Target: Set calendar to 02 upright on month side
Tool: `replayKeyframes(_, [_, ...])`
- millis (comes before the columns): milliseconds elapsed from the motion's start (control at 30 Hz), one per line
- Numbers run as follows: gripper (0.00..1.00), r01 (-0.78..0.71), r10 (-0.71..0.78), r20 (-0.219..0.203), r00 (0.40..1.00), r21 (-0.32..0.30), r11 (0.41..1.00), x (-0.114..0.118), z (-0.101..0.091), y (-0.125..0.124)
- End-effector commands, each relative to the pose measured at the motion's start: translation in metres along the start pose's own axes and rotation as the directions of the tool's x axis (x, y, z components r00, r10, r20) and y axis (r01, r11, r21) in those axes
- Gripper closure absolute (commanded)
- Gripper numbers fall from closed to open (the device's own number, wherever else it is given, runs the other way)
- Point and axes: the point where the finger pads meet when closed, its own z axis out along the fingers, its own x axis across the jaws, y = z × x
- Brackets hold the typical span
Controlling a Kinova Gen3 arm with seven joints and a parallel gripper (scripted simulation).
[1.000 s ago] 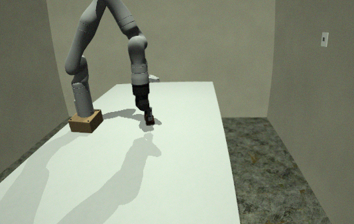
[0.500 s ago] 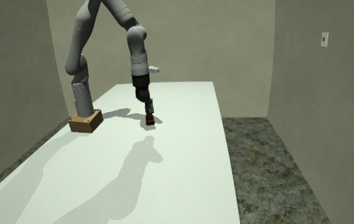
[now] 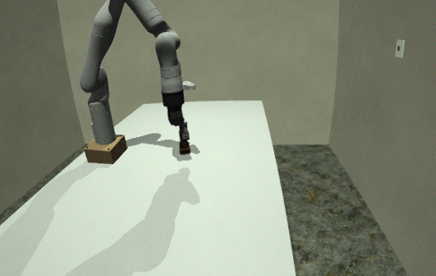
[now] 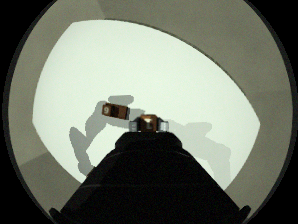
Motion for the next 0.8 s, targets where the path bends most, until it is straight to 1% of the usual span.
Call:
replayKeyframes(0, [0.40,-0.073,0.073,-0.004,0.997,0.000,0.997,-0.0018,-0.0009,-0.0017])
replayKeyframes(67, [0.40,-0.129,0.129,-0.004,0.992,0.001,0.992,-0.0014,-0.0011,-0.0016])
replayKeyframes(133, [0.40,-0.151,0.151,-0.004,0.989,0.001,0.989,-0.0013,-0.0011,-0.0016])
replayKeyframes(600, [0.40,-0.152,0.152,-0.004,0.988,0.001,0.988,-0.0013,-0.0010,-0.0016])
replayKeyframes(767, [0.40,-0.152,0.152,-0.005,0.988,0.001,0.988,-0.0013,0.0038,-0.0016])
